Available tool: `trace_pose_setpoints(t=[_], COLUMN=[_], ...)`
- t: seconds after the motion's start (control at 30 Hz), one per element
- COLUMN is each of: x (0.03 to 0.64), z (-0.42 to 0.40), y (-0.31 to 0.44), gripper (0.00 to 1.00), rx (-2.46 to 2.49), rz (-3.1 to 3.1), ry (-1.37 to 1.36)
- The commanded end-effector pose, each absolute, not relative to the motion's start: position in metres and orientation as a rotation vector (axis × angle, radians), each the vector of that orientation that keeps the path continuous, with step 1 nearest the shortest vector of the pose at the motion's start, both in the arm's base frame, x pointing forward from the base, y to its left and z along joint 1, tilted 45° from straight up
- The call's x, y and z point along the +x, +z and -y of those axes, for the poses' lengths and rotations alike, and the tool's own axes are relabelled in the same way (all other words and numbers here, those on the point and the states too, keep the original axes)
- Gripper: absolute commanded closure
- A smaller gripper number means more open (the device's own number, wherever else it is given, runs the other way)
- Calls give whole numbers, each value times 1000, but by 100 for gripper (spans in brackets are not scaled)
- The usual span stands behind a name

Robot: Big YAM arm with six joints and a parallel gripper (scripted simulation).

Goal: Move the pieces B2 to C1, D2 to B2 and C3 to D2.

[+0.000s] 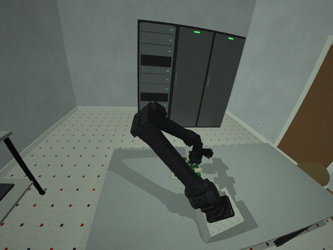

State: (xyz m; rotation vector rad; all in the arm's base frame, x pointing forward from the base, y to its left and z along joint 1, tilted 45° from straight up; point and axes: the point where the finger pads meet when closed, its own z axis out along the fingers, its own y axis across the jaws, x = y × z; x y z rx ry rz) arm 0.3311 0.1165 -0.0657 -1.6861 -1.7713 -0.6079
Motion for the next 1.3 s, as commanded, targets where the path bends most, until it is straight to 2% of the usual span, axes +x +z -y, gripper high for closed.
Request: trace_pose_setpoints(t=[0.0, 1.27], x=[345, 341], z=[-122, -123], y=[-60, -64], gripper=[68, 68], rx=[-1680, -1680], rz=[1803, 1792], ry=[-641, -627])
